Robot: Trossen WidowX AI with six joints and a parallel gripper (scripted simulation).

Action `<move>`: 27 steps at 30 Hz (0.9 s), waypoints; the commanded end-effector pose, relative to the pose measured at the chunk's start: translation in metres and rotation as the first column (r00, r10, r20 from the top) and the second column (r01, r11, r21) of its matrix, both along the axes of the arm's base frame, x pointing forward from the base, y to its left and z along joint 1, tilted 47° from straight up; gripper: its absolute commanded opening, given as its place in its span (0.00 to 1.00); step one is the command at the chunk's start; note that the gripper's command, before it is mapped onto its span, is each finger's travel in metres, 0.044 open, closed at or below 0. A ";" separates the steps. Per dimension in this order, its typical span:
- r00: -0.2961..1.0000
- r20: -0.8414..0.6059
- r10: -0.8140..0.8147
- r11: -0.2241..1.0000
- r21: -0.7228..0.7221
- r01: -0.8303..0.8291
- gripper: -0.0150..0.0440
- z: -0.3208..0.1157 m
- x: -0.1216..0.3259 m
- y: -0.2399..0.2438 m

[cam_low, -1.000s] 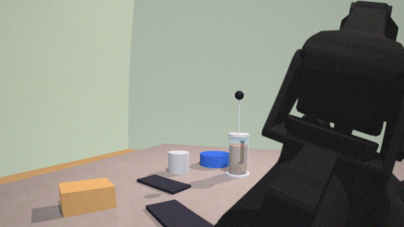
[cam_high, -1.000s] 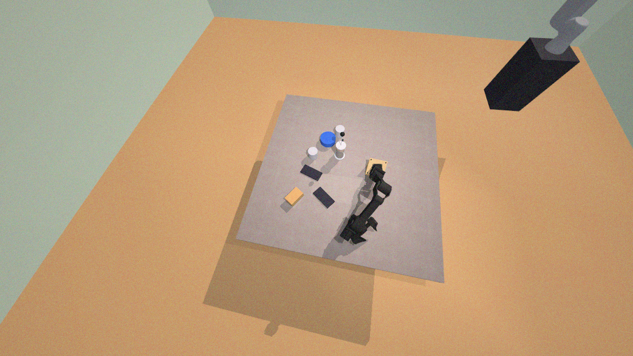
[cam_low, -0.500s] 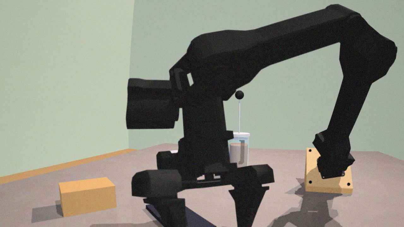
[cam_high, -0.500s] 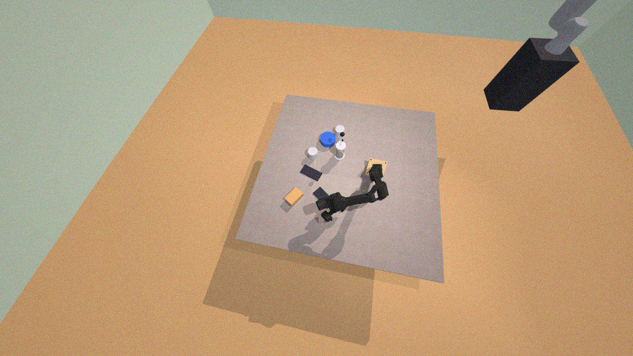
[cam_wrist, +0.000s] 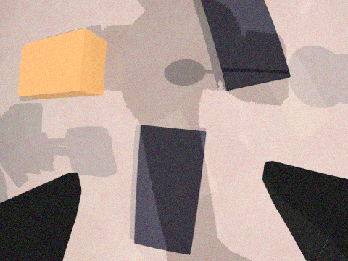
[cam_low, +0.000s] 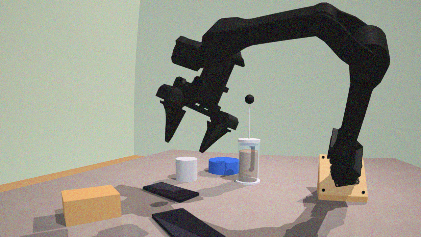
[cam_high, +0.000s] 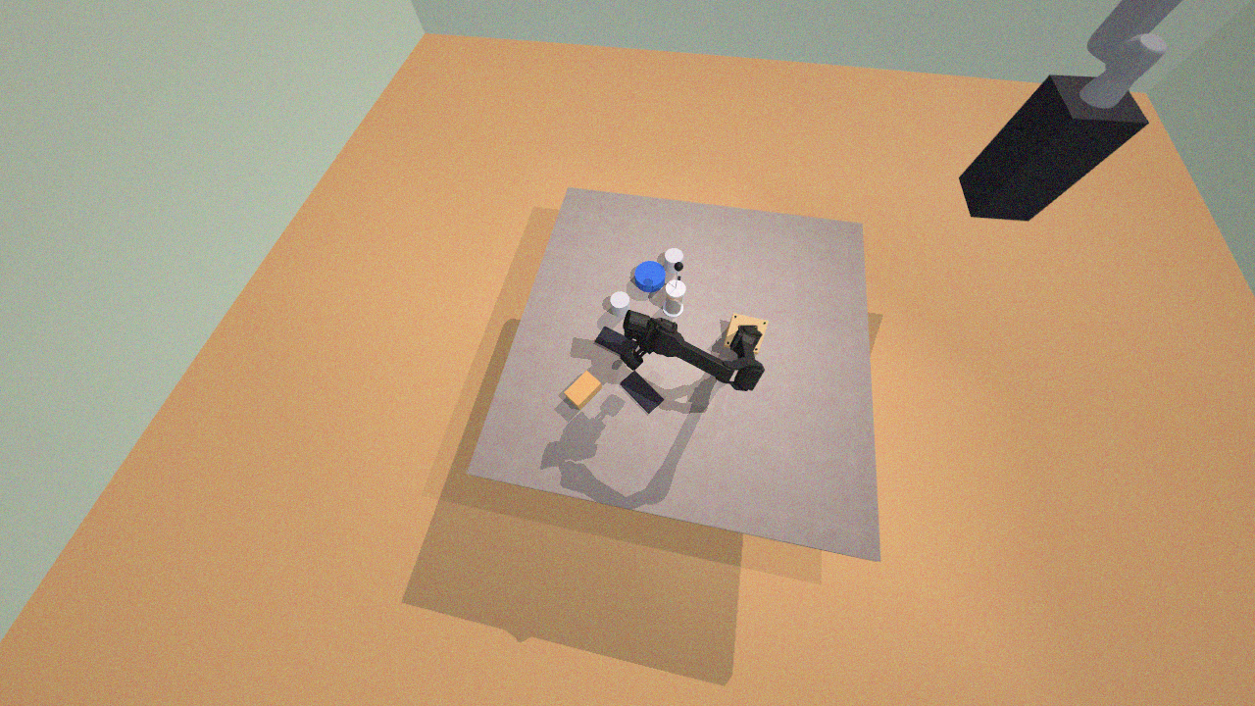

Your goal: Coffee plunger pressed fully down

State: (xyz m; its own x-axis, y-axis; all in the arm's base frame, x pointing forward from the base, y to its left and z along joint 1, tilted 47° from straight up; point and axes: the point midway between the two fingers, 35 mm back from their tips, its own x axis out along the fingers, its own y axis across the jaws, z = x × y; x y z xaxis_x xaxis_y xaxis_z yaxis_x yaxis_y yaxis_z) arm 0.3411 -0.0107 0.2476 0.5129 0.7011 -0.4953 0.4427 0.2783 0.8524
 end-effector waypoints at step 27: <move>0.846 0.432 -0.311 0.712 -0.484 0.509 1.00 -0.098 -0.171 -0.280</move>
